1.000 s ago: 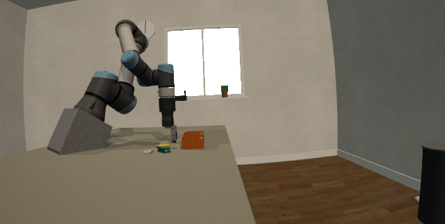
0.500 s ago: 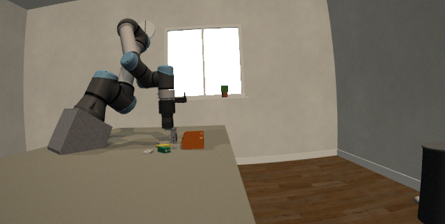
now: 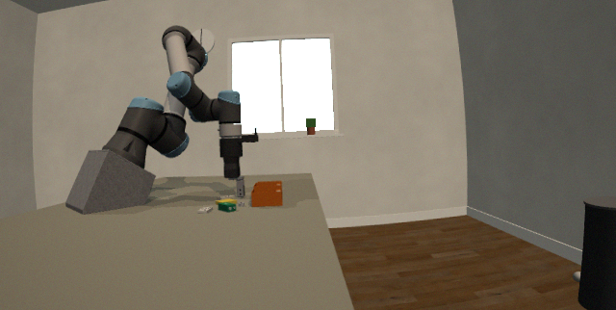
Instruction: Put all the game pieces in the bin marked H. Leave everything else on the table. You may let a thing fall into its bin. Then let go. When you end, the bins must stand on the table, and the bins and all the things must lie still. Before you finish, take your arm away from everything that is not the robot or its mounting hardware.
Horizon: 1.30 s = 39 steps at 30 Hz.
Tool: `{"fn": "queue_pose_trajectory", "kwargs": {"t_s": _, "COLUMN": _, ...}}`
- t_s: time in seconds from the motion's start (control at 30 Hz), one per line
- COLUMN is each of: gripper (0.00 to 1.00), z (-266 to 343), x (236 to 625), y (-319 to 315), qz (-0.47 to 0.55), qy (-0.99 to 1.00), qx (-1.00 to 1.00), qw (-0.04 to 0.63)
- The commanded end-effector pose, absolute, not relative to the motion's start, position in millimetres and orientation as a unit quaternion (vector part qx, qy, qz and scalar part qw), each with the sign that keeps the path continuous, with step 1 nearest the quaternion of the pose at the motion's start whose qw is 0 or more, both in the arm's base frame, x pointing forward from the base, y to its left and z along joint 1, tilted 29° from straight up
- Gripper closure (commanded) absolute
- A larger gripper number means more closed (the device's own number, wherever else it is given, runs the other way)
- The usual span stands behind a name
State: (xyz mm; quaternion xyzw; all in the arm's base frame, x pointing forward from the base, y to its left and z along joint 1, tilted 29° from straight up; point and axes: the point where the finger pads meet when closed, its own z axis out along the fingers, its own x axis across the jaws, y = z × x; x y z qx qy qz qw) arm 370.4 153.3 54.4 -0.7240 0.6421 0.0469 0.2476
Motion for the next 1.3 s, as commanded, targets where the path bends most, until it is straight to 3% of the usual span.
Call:
{"fn": "queue_pose_trajectory", "kwargs": {"t_s": 0.0, "gripper": 0.66, "z": 54.6, "x": 370.7, "y": 153.2, "qz": 0.046, "qy": 0.642, "qx": -0.724, "qw": 0.248}}
{"fn": "queue_pose_trajectory", "kwargs": {"t_s": 0.6, "gripper": 0.66, "z": 54.6, "x": 370.7, "y": 153.2, "qz": 0.046, "qy": 0.642, "qx": -0.724, "qw": 0.248}}
{"fn": "queue_pose_trajectory", "kwargs": {"t_s": 1.27, "gripper": 0.66, "z": 107.0, "x": 355.6, "y": 128.1, "qz": 0.046, "qy": 0.642, "qx": -0.724, "qw": 0.248}}
